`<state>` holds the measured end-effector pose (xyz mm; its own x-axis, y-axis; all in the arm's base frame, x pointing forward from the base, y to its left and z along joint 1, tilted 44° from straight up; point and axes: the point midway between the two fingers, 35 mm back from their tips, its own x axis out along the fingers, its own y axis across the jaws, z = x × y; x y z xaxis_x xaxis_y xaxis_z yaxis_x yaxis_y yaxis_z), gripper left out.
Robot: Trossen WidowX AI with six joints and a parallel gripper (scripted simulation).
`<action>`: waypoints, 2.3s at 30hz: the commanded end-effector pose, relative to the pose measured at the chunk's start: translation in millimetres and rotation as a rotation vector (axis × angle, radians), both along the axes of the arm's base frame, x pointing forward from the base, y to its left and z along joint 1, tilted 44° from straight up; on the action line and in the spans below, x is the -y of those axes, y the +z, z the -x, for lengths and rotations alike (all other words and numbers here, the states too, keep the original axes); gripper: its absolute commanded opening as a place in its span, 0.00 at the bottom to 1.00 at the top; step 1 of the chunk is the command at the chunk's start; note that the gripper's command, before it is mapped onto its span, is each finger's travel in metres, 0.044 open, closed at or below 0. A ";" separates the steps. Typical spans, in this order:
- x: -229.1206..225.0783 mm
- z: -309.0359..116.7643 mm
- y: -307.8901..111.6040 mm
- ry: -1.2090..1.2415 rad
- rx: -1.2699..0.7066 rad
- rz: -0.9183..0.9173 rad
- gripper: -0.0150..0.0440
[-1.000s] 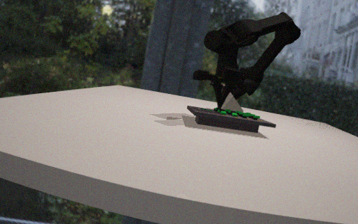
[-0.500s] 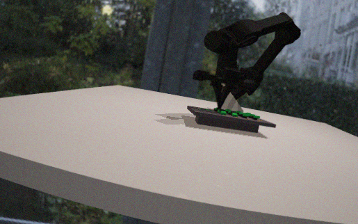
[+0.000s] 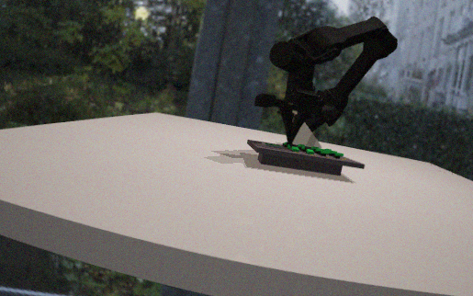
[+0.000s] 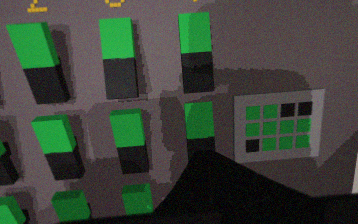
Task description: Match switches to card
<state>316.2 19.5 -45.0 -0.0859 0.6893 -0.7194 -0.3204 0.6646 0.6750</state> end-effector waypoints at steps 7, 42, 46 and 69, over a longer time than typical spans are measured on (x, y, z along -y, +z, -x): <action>-2.0 0.0 -1.2 -0.004 -0.003 -0.003 0.25; -10.3 32.8 100.6 0.013 -0.025 0.006 0.25; -20.9 44.5 110.5 0.014 -0.026 0.004 0.25; -55.9 49.5 75.1 0.032 -0.043 0.010 0.25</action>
